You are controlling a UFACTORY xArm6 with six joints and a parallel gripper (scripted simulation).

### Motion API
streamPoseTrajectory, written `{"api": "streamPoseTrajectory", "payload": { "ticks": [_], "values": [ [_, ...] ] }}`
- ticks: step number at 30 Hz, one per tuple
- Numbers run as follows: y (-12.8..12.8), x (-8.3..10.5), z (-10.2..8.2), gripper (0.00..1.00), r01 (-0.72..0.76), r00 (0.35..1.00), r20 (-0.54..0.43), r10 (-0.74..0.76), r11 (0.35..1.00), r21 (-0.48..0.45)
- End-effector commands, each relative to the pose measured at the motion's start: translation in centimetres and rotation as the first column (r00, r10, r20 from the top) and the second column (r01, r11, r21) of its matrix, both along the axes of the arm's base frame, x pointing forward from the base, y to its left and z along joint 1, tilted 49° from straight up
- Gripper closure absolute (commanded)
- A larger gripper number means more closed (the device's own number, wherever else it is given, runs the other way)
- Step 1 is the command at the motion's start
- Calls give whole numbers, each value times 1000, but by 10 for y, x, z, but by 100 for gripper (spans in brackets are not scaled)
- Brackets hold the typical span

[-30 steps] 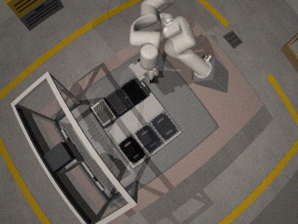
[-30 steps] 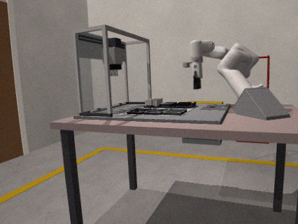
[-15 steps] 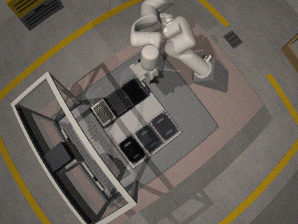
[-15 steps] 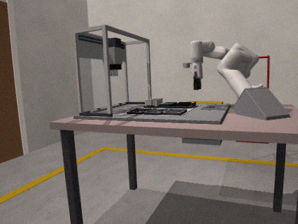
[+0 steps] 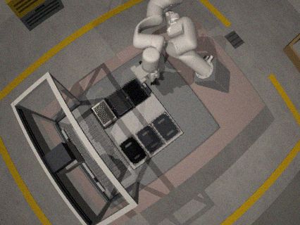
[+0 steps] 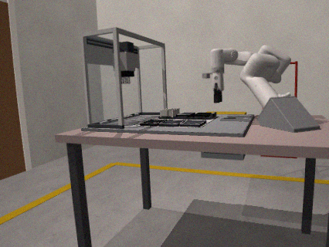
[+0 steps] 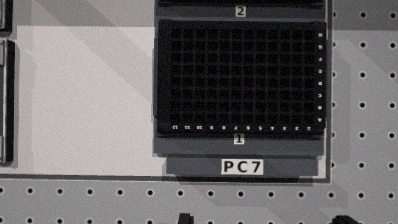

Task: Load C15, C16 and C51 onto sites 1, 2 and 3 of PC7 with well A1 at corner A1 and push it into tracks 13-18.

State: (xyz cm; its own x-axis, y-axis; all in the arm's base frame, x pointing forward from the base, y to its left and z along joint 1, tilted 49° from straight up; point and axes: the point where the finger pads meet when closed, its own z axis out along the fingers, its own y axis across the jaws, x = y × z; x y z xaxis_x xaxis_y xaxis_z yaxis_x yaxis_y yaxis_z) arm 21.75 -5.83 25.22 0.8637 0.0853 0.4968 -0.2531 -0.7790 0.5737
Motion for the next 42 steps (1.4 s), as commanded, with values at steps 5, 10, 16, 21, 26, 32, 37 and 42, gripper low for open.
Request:
{"api": "streamPoseTrajectory", "payload": {
  "ticks": [5,10,16,21,26,32,37,42],
  "values": [
    [-8,6,-8,18,-1,1000,0,1,1000,3],
    [-11,8,-11,18,-1,1000,0,1,1000,3],
    [-17,13,-18,18,-1,1000,0,1,1000,3],
    [-23,17,-23,18,-1,1000,0,1,1000,3],
    [-26,19,-26,18,-1,1000,0,1,1000,3],
    [-32,23,-33,18,-1,1000,1,1,1000,3],
    [-37,27,-38,18,-1,1000,1,1,1000,2],
    [-38,28,-40,18,-1,1000,1,1,1000,2]
  ]
}}
